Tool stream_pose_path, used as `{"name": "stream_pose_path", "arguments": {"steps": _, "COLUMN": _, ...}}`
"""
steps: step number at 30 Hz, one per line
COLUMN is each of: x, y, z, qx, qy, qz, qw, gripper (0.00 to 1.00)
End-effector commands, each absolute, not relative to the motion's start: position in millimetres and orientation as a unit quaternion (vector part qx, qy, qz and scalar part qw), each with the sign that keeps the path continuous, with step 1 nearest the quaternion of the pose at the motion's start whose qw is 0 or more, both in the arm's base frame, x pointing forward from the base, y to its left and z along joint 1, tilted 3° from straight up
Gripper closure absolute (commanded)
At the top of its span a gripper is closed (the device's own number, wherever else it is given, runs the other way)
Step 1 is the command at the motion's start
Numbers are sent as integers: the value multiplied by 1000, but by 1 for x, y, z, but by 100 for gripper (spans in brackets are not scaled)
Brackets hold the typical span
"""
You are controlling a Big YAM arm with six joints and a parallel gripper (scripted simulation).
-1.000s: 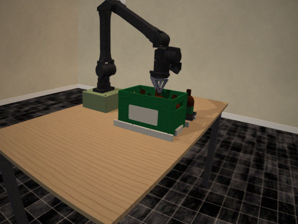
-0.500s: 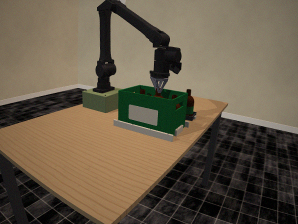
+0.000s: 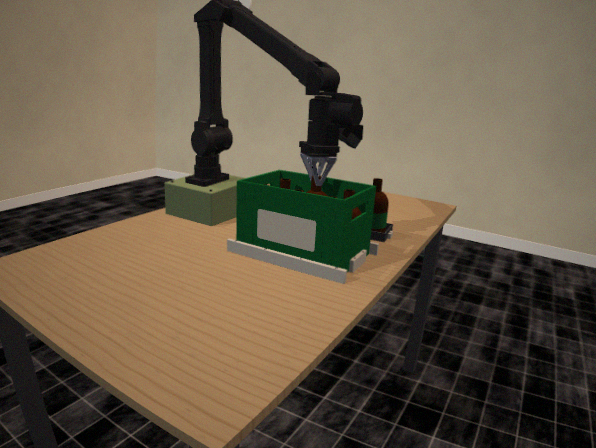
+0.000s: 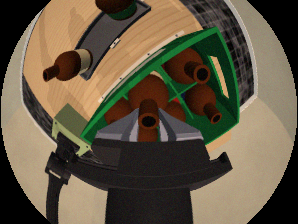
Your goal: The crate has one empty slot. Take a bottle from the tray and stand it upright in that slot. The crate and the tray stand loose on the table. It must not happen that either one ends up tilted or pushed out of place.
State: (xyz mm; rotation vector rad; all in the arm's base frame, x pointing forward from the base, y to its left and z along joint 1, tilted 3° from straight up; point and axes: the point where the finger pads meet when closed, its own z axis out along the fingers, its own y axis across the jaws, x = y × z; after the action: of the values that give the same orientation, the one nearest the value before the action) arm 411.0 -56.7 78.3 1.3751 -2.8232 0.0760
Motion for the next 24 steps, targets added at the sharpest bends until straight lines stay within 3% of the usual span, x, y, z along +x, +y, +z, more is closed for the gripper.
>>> {"name": "stream_pose_path", "arguments": {"steps": 1, "x": 411, "y": -59, "z": 77, "qx": 441, "qy": -897, "qz": 25, "qw": -4, "gripper": 100}}
{"name": "stream_pose_path", "arguments": {"steps": 24, "x": 411, "y": -60, "z": 71, "qx": 440, "qy": -897, "qz": 25, "qw": -3, "gripper": 100}}
